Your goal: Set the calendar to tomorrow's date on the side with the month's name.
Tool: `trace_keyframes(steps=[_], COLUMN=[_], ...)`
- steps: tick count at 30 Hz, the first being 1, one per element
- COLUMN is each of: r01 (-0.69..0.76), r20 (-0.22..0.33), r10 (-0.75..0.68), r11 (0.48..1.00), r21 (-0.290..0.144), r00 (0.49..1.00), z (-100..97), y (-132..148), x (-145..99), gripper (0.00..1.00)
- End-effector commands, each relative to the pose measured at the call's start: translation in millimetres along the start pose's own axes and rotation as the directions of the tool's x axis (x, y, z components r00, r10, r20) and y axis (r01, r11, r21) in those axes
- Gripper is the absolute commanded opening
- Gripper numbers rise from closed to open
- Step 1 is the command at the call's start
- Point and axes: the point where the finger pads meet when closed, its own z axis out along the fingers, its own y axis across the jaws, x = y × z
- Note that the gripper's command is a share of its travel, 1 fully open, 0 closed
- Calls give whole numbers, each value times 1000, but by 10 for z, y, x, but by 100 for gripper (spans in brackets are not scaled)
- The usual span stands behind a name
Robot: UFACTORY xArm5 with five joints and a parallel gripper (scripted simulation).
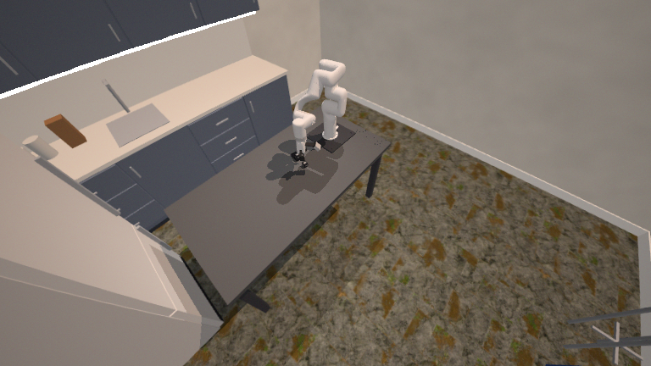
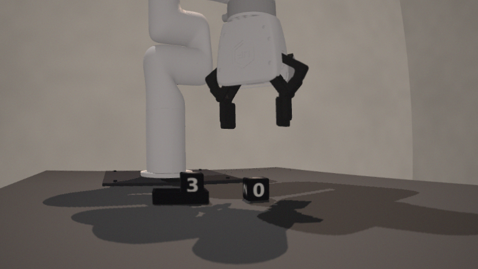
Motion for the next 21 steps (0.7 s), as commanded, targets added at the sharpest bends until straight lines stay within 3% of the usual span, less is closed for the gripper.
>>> trace_keyframes(steps=[1, 8, 11, 14, 17, 21], r01=[-173, -359, -472, -482, -606, -683], r20=[1, 0, 0, 0, -1, -1], r10=[173, 359, 472, 482, 606, 683], r11=[985, 933, 882, 876, 795, 731], r21=[-4, -4, -4, -4, -4, -4], r00=[985, 933, 882, 876, 795, 731], z=[0, 13, 21, 22, 32, 38], y=[7, 3, 1, 0, -3, -5], x=[-3, -2, -1, -1, 0, 1], gripper=[100, 100, 100, 100, 100, 100])
